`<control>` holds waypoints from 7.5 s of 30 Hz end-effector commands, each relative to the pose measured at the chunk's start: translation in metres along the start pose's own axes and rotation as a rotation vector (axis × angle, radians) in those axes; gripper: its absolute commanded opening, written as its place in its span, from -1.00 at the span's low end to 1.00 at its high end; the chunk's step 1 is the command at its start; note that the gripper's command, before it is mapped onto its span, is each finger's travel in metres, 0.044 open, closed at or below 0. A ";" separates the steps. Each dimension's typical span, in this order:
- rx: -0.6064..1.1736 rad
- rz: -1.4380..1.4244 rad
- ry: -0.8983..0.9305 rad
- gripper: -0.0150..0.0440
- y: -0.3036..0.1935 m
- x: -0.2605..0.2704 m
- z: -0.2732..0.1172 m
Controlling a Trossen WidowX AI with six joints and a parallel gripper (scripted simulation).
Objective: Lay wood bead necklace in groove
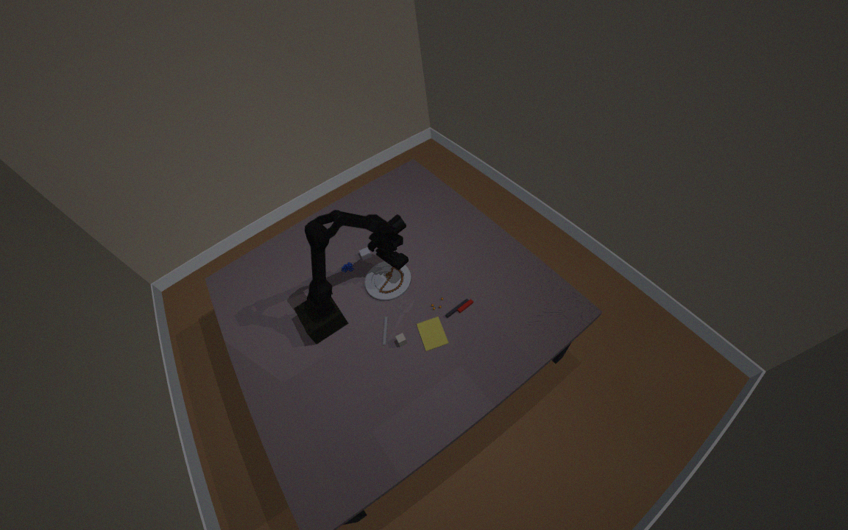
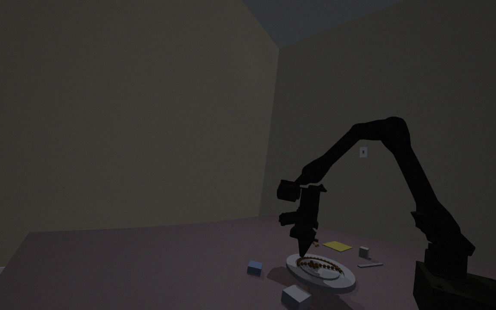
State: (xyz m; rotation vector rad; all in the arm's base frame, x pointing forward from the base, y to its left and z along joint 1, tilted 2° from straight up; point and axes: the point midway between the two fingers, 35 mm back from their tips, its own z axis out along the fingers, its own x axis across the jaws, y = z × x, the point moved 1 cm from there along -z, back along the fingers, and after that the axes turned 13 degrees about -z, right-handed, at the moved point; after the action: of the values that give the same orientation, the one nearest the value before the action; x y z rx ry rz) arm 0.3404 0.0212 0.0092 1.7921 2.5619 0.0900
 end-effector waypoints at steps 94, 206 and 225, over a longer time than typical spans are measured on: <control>0.006 -0.013 0.004 0.22 0.006 0.014 0.025; 0.018 -0.160 0.002 -0.49 -0.109 -0.013 0.026; 0.018 -0.161 0.003 -0.49 -0.109 -0.013 0.024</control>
State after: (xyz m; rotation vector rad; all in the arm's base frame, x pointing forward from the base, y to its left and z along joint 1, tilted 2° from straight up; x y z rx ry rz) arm 0.2441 -0.0271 -0.0229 1.5853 2.7034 0.0678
